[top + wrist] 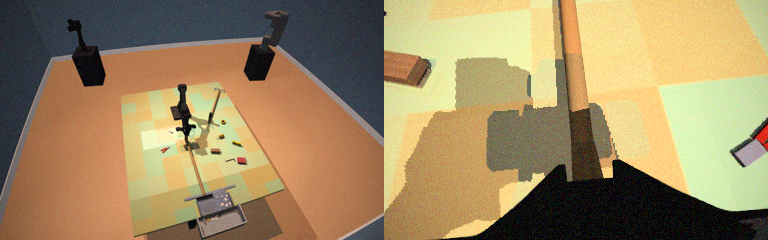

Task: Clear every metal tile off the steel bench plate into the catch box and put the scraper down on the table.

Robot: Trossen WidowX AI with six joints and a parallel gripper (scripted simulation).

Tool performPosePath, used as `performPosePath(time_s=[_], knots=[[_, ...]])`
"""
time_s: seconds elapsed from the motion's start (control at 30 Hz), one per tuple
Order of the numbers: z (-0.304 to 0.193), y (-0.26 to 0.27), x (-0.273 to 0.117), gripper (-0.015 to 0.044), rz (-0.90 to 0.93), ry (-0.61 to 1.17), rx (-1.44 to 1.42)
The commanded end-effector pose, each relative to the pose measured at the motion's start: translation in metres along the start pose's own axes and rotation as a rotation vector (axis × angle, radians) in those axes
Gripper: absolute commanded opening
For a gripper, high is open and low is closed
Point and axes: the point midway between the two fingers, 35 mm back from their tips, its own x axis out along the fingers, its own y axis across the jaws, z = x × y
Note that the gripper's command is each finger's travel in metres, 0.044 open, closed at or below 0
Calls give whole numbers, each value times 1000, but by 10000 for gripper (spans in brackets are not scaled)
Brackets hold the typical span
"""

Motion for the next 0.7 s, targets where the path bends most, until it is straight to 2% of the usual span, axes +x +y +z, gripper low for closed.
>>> performPosePath(time_s=[0.0, 0.67], knots=[[-1, 1, -6, 0, 4, -15, -4], [-20, 2, -16, 0, 4, -15, -4]])
